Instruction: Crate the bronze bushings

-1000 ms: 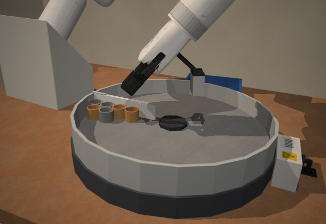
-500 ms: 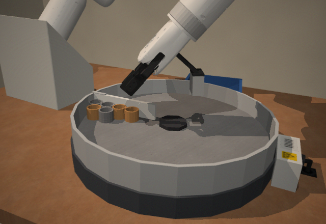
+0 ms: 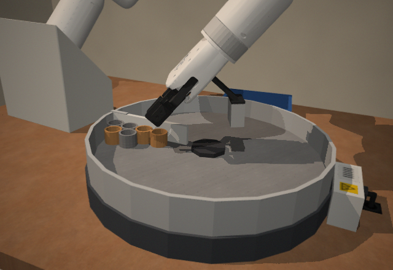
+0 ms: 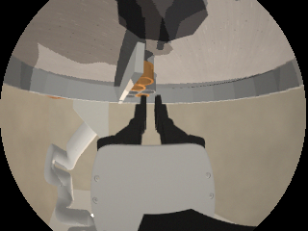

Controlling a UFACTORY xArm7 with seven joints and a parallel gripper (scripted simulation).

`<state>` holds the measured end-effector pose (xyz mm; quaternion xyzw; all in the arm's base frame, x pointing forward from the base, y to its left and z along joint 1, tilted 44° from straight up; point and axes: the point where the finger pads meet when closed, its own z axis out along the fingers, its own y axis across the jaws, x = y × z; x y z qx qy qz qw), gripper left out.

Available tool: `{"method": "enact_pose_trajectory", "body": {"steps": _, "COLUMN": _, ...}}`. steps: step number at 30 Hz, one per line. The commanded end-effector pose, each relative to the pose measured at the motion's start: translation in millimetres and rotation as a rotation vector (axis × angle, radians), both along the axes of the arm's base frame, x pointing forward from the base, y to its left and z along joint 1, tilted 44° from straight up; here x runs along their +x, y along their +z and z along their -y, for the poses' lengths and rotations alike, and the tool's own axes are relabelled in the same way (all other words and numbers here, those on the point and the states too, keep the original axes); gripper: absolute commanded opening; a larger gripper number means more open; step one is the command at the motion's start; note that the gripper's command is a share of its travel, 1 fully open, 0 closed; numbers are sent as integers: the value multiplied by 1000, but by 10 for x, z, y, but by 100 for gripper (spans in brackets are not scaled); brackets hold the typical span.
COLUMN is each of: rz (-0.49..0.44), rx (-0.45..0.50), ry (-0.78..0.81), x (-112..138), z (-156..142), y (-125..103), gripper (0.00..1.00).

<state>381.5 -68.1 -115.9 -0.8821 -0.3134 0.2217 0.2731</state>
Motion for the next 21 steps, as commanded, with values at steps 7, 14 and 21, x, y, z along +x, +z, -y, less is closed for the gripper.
{"method": "enact_pose_trajectory", "body": {"steps": 7, "rz": 2, "rx": -2, "ry": -2, "x": 9, "z": -5, "y": -16, "gripper": 13}}
{"method": "enact_pose_trajectory", "body": {"steps": 14, "rz": 2, "rx": -2, "ry": -2, "x": 11, "z": -76, "y": -89, "gripper": 13}}
{"method": "enact_pose_trajectory", "body": {"steps": 21, "rz": 2, "rx": -2, "ry": -2, "x": 11, "z": -96, "y": -109, "gripper": 13}}
